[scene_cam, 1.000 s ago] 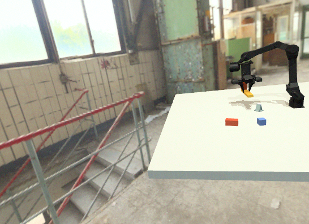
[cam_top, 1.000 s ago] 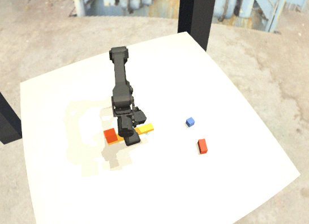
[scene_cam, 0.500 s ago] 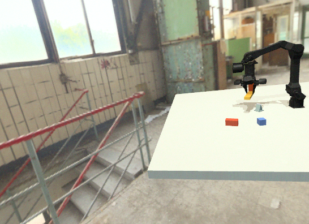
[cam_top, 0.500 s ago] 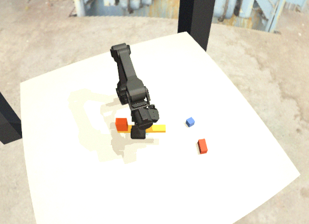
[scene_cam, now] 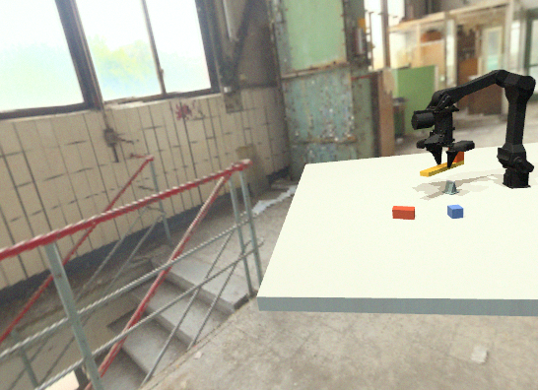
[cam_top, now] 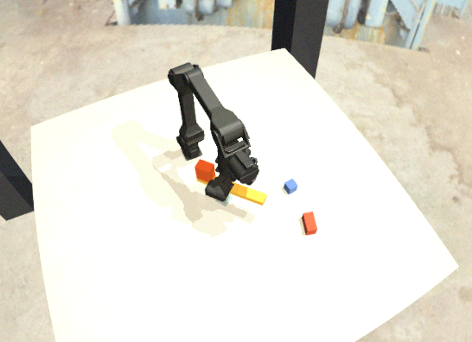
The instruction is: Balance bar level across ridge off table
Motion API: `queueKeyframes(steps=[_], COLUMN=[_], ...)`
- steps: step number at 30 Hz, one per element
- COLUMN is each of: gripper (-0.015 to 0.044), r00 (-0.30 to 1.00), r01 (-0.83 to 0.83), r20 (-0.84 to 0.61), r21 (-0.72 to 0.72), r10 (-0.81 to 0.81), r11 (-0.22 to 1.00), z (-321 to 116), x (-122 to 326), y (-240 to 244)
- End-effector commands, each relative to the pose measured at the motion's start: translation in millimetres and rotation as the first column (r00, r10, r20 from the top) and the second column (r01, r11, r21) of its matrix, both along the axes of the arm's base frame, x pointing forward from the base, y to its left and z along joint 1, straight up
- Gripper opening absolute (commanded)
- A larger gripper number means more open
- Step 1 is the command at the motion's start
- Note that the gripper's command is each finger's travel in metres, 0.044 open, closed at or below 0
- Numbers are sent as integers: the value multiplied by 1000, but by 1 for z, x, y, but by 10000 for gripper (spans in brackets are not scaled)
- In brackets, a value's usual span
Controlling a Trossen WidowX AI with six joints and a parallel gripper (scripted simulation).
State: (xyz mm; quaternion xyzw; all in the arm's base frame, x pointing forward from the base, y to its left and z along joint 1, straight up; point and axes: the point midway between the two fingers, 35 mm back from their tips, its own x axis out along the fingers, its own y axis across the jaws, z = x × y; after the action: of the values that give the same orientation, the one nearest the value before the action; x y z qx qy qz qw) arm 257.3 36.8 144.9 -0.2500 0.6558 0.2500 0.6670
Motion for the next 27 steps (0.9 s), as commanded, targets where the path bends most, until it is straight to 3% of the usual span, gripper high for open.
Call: queueKeyframes(steps=[1,27], gripper=[0,0], r00=[993,991], r01=[120,135], r20=[6,6], r21=[1,1], r10=[-120,-135], r11=[993,991], z=[1,-35], x=[-5,-1], y=[12,10])
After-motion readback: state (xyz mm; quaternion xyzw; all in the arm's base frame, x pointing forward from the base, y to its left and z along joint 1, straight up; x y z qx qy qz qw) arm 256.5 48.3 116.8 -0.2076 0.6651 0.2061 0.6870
